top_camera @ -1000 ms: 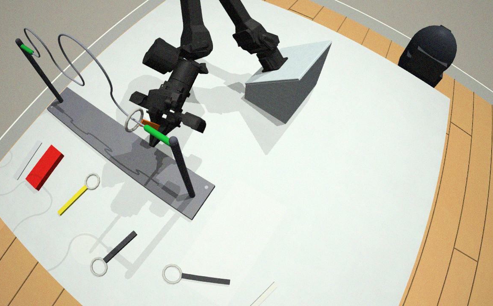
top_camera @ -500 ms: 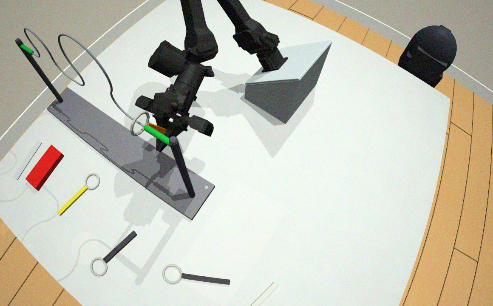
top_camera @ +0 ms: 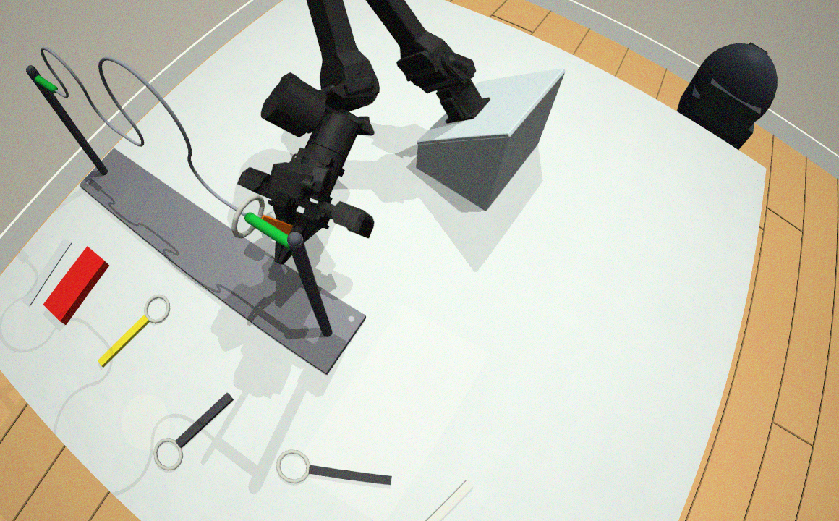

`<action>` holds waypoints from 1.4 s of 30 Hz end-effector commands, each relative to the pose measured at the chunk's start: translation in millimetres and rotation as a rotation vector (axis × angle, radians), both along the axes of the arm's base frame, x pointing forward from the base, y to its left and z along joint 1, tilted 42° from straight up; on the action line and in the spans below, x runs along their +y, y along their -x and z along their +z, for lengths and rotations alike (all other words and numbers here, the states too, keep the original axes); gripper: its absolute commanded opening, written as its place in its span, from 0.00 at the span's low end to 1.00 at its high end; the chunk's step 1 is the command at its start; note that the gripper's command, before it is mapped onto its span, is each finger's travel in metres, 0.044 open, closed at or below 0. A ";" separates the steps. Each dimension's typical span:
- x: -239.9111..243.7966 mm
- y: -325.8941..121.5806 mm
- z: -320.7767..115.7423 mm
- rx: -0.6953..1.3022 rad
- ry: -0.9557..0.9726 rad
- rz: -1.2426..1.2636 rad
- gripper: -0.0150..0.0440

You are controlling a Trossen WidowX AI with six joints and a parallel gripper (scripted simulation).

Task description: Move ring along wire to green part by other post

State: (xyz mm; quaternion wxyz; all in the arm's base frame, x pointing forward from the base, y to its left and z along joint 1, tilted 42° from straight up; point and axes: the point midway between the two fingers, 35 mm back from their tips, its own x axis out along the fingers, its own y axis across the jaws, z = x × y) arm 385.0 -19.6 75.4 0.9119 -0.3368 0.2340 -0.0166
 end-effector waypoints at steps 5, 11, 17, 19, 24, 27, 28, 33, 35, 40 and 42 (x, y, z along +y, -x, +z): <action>5.4 0.8 -6.6 0.002 -0.002 -0.005 0.00; 9.9 0.8 -10.7 0.002 -0.002 -0.005 0.00; 7.9 0.9 -13.8 0.002 -0.002 -0.005 0.00; 6.1 1.0 -15.8 0.002 -0.002 -0.005 0.00; 1.1 1.5 -21.3 0.002 -0.002 -0.005 0.00; 0.5 1.6 -22.0 0.002 -0.002 -0.005 0.00; 0.5 1.6 -22.0 0.002 -0.002 -0.005 0.00; 0.5 1.6 -22.0 0.002 -0.002 -0.005 0.00; 0.5 1.6 -22.0 0.002 -0.002 -0.005 0.00; 0.5 1.6 -22.0 0.002 -0.002 -0.005 0.00; 0.5 1.6 -22.0 0.002 -0.002 -0.005 0.00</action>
